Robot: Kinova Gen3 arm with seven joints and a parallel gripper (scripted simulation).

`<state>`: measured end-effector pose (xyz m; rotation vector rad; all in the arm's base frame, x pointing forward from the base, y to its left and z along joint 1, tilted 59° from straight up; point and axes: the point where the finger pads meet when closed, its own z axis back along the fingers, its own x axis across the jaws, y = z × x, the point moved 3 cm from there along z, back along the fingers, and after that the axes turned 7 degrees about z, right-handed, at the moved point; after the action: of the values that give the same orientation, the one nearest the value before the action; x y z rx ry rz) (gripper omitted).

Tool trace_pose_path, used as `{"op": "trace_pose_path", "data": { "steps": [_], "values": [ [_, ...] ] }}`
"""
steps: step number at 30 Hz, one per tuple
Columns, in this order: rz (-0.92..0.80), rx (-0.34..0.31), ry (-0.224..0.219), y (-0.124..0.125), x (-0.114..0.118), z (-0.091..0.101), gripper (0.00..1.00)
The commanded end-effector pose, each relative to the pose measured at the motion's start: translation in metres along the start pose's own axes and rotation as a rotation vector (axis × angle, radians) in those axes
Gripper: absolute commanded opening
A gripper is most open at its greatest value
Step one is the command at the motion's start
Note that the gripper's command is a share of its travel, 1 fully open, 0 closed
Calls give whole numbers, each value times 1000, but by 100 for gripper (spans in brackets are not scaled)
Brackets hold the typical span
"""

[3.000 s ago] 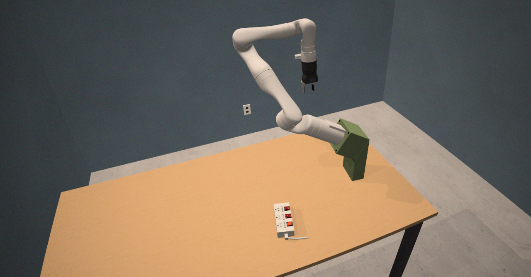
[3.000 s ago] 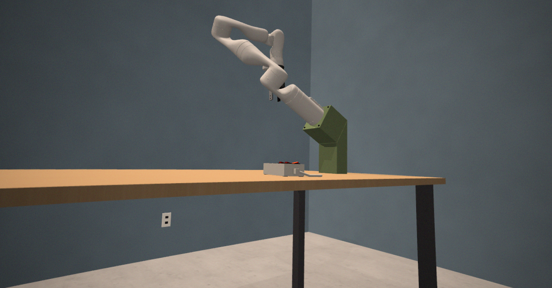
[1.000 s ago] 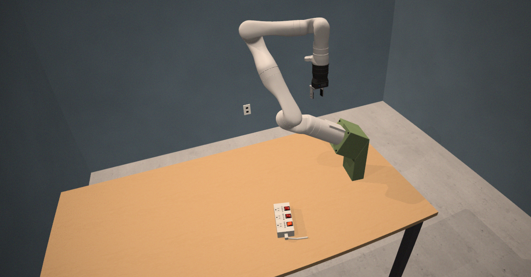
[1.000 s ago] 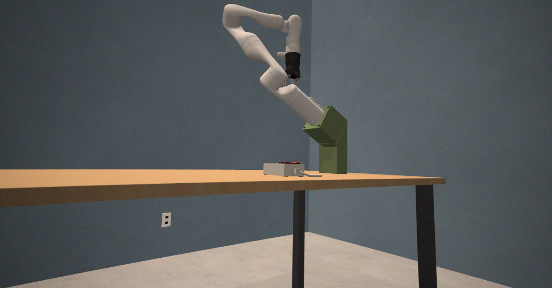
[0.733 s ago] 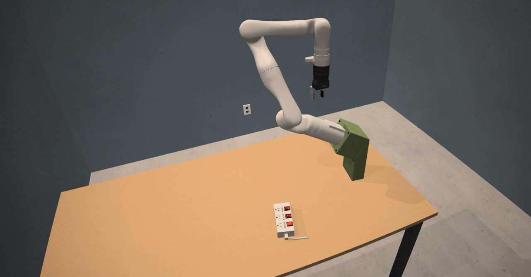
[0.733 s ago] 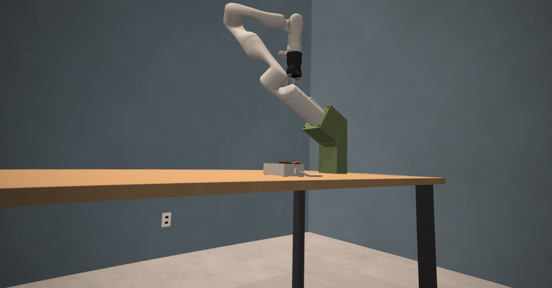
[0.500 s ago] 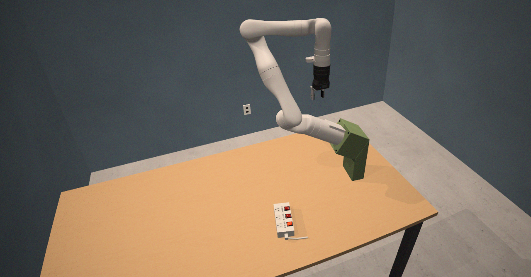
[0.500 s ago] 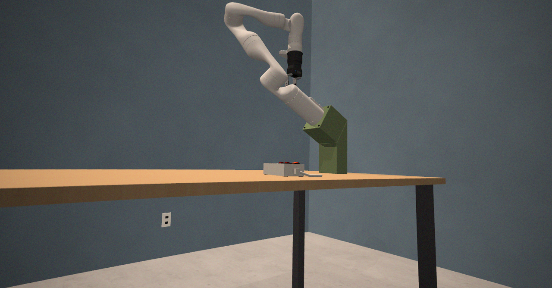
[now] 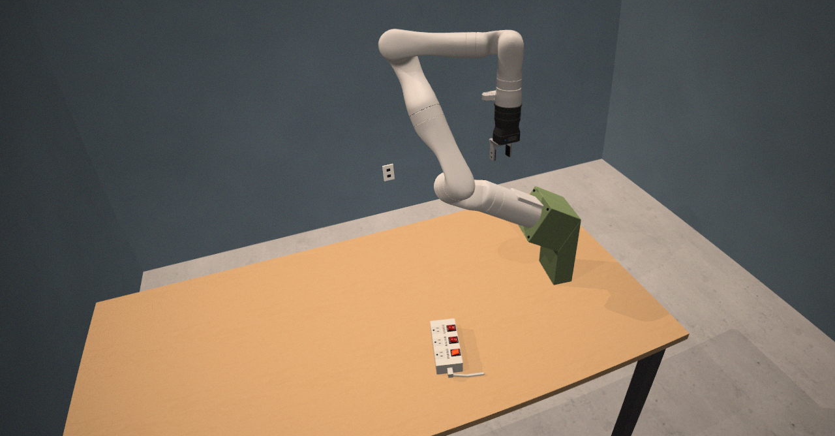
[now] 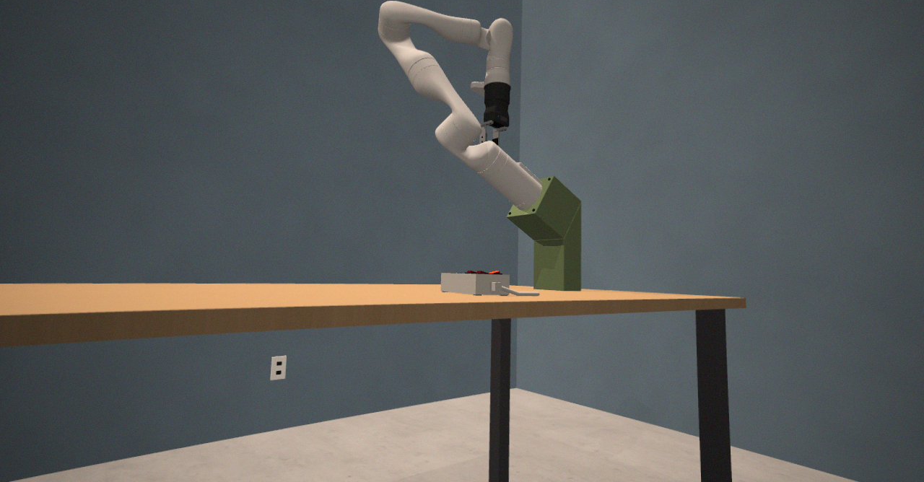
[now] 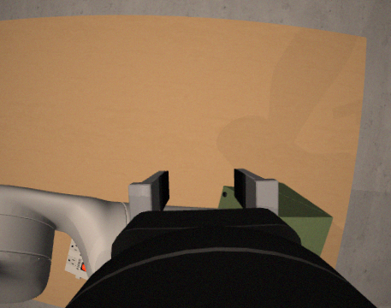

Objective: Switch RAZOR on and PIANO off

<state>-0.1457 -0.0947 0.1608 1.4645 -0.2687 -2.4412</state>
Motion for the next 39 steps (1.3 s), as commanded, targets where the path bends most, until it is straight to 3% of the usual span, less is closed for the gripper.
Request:
{"op": "trace_pose_path", "data": {
  "steps": [1, 39],
  "values": [
    [-2, 3, -1, -1, 0, 0, 100],
    [61, 22, 21, -48, -31, -5, 100]
  ]
}}
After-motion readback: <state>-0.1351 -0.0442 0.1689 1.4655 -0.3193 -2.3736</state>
